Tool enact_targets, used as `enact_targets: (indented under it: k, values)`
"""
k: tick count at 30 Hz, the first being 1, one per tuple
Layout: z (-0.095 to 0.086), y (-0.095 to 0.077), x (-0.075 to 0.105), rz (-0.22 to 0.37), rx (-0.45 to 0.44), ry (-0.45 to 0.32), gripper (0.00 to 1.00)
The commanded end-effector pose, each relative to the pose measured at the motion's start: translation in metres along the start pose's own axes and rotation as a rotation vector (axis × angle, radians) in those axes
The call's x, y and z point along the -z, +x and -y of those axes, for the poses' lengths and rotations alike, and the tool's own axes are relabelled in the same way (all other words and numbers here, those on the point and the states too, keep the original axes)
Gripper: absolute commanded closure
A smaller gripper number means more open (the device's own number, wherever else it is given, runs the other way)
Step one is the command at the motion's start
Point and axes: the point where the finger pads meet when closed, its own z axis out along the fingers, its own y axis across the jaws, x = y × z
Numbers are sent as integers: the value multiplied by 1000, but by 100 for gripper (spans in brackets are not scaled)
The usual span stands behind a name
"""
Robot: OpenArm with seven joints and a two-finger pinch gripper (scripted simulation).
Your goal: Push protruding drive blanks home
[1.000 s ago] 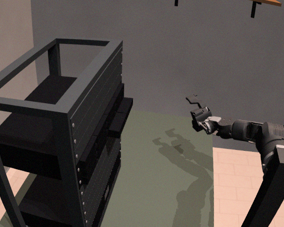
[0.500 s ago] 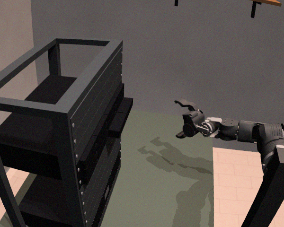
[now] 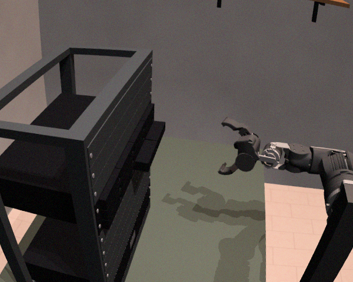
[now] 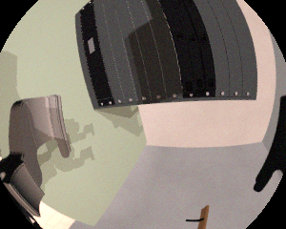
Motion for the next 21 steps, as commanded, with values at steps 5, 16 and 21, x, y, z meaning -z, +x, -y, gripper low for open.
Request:
enact_targets:
  k: [5,16,21]
  values:
    - [-16,28,16,-89,20,-22,0]
    - [-35,71,48,-218,80,-53,0]
    - [-40,80,57,-243,98,-61,0]
